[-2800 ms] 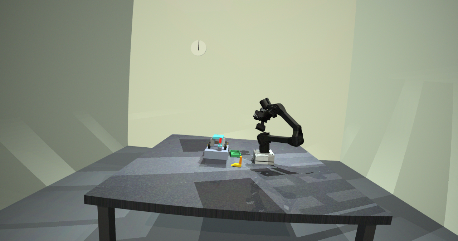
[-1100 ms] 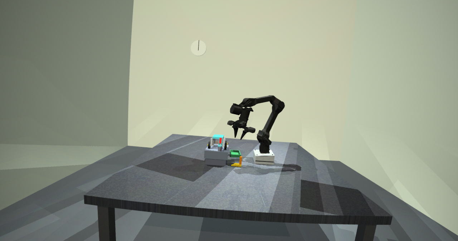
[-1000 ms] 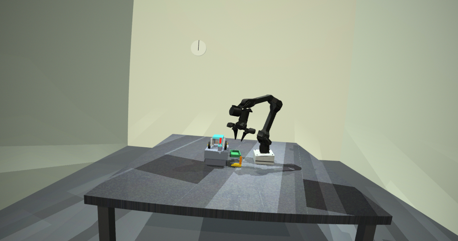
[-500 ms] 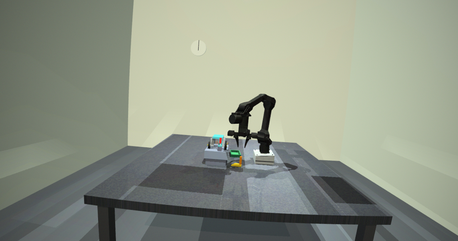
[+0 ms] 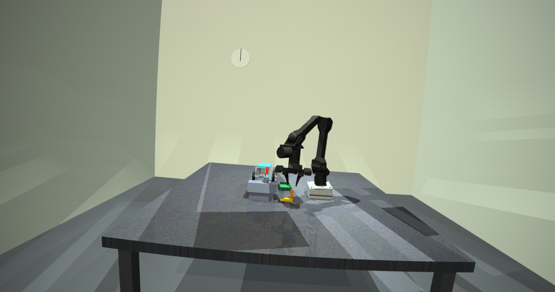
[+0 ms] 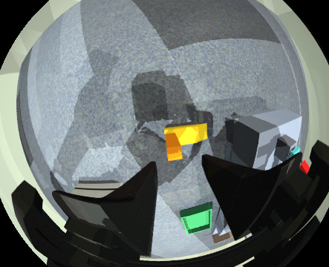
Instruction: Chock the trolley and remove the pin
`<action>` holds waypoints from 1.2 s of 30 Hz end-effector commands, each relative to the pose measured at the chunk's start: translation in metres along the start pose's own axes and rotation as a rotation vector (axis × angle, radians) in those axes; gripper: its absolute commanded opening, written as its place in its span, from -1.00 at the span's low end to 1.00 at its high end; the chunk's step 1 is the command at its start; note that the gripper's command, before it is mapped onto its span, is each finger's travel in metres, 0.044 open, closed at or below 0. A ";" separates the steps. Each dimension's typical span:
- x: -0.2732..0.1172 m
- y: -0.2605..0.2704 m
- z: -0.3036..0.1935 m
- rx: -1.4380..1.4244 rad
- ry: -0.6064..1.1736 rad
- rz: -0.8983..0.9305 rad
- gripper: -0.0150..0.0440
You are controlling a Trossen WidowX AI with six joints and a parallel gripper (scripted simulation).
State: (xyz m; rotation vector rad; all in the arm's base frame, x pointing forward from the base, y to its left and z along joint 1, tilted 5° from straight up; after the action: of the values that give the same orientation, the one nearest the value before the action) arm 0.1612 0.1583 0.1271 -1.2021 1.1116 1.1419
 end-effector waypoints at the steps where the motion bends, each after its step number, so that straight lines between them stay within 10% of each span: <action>1: 0.005 0.001 0.000 -0.001 0.000 0.008 0.15; 36: 0.045 0.001 0.000 -0.001 0.001 0.008 0.15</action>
State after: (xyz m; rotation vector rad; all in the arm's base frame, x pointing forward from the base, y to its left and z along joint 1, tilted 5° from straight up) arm 0.1656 0.1612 0.0894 -1.1973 1.1066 1.1374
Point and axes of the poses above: the point midway between the two fingers, 35 mm back from their tips, its own x axis out along the fingers, its own y axis across the jaws, z = x × y, the point moved 5 cm from there along -x, back along the fingers
